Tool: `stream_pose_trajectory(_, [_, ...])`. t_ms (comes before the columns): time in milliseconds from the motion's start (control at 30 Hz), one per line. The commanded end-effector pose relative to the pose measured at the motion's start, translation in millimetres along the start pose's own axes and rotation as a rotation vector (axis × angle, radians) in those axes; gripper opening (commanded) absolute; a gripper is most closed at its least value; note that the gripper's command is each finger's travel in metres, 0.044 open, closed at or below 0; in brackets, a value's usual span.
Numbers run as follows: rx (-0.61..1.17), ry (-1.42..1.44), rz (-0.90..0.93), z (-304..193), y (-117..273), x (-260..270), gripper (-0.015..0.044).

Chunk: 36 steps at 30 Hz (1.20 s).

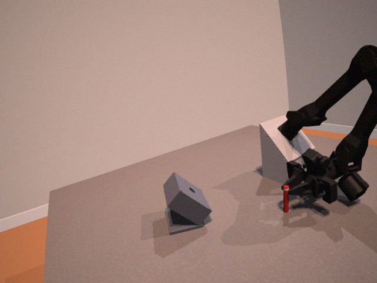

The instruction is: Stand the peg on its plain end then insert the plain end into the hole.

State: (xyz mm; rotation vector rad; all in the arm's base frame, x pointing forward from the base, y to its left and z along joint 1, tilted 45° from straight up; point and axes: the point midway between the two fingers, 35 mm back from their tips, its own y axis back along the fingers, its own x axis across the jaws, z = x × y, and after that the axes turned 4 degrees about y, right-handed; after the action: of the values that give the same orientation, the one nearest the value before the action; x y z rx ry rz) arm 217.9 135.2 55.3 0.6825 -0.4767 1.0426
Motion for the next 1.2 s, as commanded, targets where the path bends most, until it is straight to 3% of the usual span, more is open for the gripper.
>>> stream_pose_trajectory(0, [0.000, 0.001, 0.000, 0, 0, 0, 0.0183])
stream_pose_trajectory(333, [0.000, 0.001, 0.000, 0, 0, 0, 0.0440])
stream_pose_trajectory(600, [0.001, 0.000, -0.003, 5, 0, 2, 0.0440])
stream_pose_trajectory(1167, [0.010, -0.006, -0.014, 127, 9, 10, 0.0440])
